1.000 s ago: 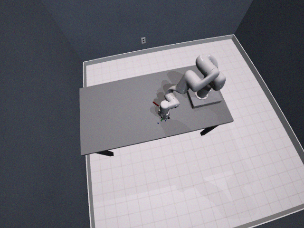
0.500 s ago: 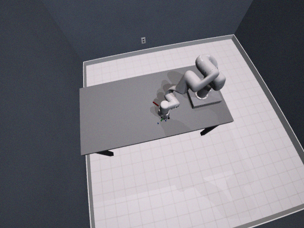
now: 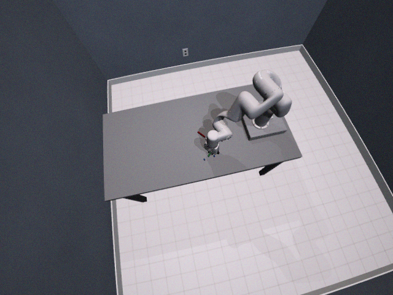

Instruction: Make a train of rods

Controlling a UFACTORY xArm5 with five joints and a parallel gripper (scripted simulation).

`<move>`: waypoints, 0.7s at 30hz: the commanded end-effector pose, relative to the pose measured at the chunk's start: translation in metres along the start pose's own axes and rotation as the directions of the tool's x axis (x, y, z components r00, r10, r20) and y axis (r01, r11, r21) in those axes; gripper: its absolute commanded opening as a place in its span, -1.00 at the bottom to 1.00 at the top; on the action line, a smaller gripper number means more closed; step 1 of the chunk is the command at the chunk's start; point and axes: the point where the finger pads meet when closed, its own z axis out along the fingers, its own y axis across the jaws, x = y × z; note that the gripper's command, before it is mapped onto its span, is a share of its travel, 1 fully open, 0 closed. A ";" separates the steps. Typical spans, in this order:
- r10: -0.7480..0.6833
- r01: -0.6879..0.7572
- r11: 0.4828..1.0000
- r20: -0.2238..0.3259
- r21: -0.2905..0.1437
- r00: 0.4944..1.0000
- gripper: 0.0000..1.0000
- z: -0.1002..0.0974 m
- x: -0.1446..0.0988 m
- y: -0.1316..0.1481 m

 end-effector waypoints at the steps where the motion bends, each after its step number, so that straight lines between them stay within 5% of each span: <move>1: 0.000 0.000 1.000 0.003 0.002 1.000 -0.51 -0.001 -0.001 -0.001; 12: 0.000 0.000 1.000 0.003 0.002 1.000 -0.51 -0.001 -0.001 -0.001; 13: 0.000 0.000 1.000 0.003 0.002 1.000 -0.92 -0.001 -0.001 -0.001; 21: 0.000 0.000 1.000 0.003 0.002 1.000 -0.92 -0.001 -0.001 -0.001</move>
